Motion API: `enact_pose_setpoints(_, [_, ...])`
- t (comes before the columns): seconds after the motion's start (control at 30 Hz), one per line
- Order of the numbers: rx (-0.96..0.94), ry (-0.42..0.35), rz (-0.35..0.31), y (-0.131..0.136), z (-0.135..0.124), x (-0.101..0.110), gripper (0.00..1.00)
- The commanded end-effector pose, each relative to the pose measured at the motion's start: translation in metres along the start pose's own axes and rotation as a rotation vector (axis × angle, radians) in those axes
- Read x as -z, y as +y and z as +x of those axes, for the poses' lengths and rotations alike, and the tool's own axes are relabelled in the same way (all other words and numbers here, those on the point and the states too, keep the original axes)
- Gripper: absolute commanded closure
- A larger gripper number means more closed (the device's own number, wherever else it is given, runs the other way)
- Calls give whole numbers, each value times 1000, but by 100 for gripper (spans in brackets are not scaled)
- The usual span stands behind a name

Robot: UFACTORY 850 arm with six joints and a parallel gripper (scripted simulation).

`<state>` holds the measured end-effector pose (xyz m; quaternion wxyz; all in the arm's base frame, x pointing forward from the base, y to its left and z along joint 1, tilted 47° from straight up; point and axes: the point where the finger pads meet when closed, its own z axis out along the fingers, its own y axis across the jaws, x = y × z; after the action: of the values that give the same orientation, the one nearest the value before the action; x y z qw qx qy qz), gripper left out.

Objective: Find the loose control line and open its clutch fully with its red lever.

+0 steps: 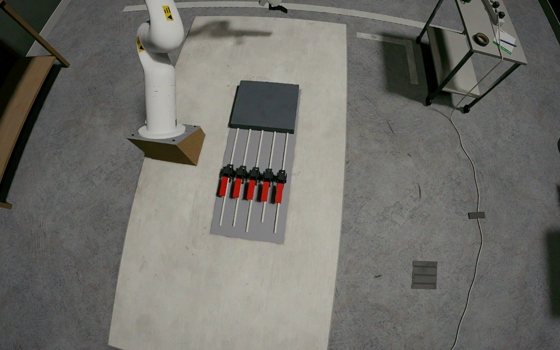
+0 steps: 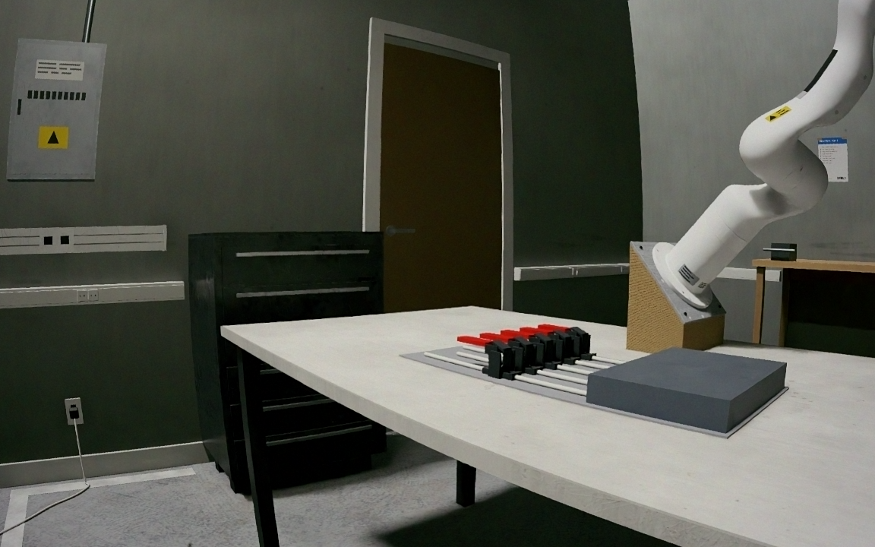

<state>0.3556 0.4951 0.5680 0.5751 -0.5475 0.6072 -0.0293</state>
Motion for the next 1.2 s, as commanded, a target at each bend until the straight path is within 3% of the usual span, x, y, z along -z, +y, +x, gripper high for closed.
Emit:
enact_pose_setpoints(0.0, [53, 21, 27, -8, 30, -27, 0])
enact_pose_setpoints(0.03, [80, 38, 34, -11, 46, -38, 0])
enact_pose_setpoints(0.1, [80, 38, 34, -11, 46, -38, 0])
enact_pose_setpoints(0.13, [108, 56, 40, -13, 64, -49, 0])
enact_pose_setpoints(0.2, [108, 56, 40, -13, 64, -49, 0])
enact_pose_setpoints(0.23, [138, 75, 43, -16, 83, -61, 0])
enact_pose_setpoints(0.37, [138, 75, 43, -16, 83, -61, 0])
enact_pose_setpoints(0.43, [197, 114, 42, -21, 127, -83, 0])
enact_pose_setpoints(0.53, [197, 114, 42, -21, 127, -83, 0])
enact_pose_setpoints(0.57, [227, 133, 37, -22, 151, -93, 0])
enact_pose_setpoints(0.67, [227, 133, 37, -22, 151, -93, 0])
enact_pose_setpoints(0.7, [256, 153, 28, -23, 176, -103, 0])
enact_pose_setpoints(0.77, [256, 153, 28, -23, 176, -103, 0])
enact_pose_setpoints(0.8, [284, 172, 16, -23, 203, -111, 0])
enact_pose_setpoints(0.93, [284, 172, 16, -23, 203, -111, 0])
enact_pose_setpoints(0.97, [310, 190, -1, -23, 231, -119, 0])
enact_pose_setpoints(1.03, [310, 190, -1, -23, 231, -119, 0])
enact_pose_setpoints(1.07, [334, 208, -21, -21, 260, -125, 0])
enact_pose_setpoints(1.17, [334, 208, -21, -21, 260, -125, 0])
